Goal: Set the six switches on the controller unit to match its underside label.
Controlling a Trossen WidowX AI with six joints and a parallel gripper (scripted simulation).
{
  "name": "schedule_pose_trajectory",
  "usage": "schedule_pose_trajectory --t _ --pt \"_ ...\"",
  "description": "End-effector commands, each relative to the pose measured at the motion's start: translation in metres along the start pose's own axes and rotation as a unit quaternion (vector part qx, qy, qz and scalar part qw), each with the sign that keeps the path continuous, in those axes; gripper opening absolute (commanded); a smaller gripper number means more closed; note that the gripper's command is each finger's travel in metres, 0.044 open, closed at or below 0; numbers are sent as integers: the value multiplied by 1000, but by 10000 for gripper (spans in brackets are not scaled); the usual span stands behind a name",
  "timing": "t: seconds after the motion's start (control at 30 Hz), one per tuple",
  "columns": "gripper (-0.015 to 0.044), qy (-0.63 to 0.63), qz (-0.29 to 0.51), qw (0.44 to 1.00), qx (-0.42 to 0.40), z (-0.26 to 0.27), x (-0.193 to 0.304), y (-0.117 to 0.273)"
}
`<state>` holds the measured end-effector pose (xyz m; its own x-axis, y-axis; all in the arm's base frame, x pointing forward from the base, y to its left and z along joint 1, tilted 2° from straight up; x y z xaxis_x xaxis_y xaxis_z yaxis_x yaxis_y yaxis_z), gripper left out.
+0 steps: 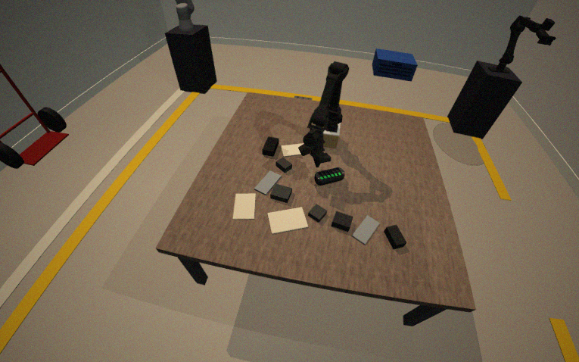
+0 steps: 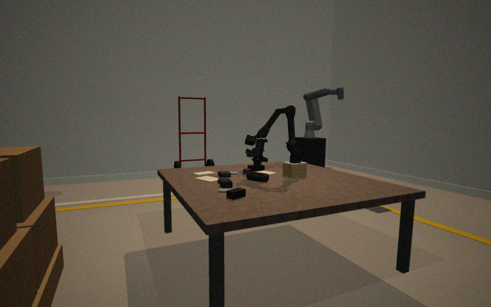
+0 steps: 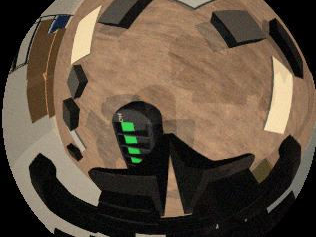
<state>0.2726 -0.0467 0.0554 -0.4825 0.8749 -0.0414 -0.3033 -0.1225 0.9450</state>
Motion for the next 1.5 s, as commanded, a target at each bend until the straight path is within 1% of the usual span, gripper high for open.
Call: schedule_pose_trajectory --t 0.0,0.1,0.23,0.4,0.67,1.47 --pt "0 -1 0 1000 0 0 0 0" --pt "0 -3 7 1000 22 11 11 0" --pt "0 -3 14 996 83 40 43 2" --pt "0 6 -1 990 143 65 84 9" --pt "0 6 -2 989 145 66 86 8" --pt "0 6 0 989 145 56 85 -27"
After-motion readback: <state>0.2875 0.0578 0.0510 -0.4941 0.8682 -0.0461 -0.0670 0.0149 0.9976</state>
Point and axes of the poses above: the point midway between the two fingers, 35 mm back from their tips, its own y axis back along the fingers, its own z axis across the jaws, x = y × z, the point moved 5 cm from there along y, back along the fingers, and after that the axes turned 3 degrees about -y, right-handed, at the moved point
